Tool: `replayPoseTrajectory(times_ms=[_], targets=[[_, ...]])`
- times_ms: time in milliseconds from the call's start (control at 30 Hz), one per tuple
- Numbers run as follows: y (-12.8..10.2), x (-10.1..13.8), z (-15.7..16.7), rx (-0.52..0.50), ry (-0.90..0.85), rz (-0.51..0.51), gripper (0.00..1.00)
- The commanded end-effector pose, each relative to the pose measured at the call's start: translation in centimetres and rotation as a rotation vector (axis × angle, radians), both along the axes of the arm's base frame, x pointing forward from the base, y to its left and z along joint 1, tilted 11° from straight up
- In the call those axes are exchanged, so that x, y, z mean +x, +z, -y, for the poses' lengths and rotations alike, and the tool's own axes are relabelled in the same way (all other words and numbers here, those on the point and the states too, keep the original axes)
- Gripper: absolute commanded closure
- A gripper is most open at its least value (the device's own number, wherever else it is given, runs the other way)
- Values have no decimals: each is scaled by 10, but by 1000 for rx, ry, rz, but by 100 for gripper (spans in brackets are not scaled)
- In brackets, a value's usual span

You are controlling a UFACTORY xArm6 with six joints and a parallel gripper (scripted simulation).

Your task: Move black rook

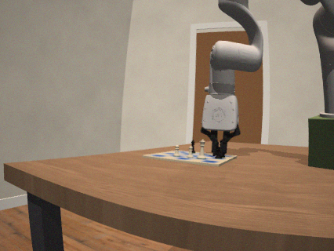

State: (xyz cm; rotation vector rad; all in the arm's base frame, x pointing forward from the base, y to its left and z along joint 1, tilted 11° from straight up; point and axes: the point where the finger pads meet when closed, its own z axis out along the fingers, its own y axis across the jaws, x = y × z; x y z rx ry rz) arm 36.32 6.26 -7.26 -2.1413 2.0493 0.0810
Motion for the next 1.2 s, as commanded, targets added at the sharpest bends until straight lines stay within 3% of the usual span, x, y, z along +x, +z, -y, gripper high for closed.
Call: replayPoseTrajectory(times_ms=[0, 1000, 1033, 1100, 1133, 1167], targets=[[1, 1, 0, 0, 0, 3, 100], [1, 1, 0, 0, 0, 3, 100], [1, 1, 0, 0, 0, 3, 93], [1, 1, 0, 0, 0, 3, 93], [1, 1, 0, 0, 0, 3, 85], [1, 1, 0, 0, 0, 3, 85]])
